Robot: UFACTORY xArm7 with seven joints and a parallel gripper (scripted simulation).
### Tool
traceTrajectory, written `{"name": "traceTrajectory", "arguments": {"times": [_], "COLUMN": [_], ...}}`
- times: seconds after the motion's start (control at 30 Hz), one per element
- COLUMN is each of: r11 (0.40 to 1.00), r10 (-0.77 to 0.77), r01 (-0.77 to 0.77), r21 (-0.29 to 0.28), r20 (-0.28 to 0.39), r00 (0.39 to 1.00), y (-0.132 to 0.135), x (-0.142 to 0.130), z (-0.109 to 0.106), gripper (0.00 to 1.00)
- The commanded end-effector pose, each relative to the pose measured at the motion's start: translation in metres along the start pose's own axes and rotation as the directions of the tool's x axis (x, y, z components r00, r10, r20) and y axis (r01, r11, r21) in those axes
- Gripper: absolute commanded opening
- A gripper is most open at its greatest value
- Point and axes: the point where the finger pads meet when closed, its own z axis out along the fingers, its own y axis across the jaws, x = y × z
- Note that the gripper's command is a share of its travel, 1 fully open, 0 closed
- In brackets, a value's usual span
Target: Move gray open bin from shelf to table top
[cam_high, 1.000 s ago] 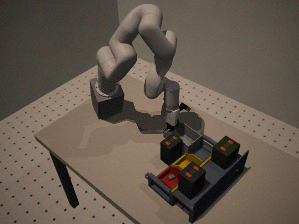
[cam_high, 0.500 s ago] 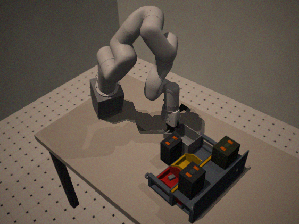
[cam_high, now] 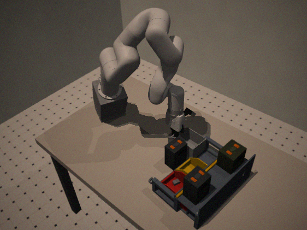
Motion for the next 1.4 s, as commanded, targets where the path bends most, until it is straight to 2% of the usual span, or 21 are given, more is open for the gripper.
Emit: {"name": "traceTrajectory", "arguments": {"times": [0.0, 0.23, 0.63, 0.8, 1.2, 1.23, 1.37], "r11": [1.000, 1.000, 1.000, 1.000, 1.000, 1.000, 1.000], "r10": [0.000, 0.000, 0.000, 0.000, 0.000, 0.000, 0.000], "r01": [0.000, 0.000, 0.000, 0.000, 0.000, 0.000, 0.000], "r21": [-0.002, -0.002, -0.002, -0.002, -0.002, -0.002, -0.002], "r20": [-0.002, -0.002, -0.002, -0.002, -0.002, -0.002, -0.002], "r00": [1.000, 1.000, 1.000, 1.000, 1.000, 1.000, 1.000], "y": [0.001, 0.001, 0.001, 0.001, 0.001, 0.001, 0.001], "x": [0.001, 0.001, 0.001, 0.001, 0.001, 0.001, 0.001], "z": [0.000, 0.008, 0.008, 0.015, 0.015, 0.015, 0.015], "gripper": [0.00, 0.00, 0.00, 0.00, 0.00, 1.00, 1.00]}}
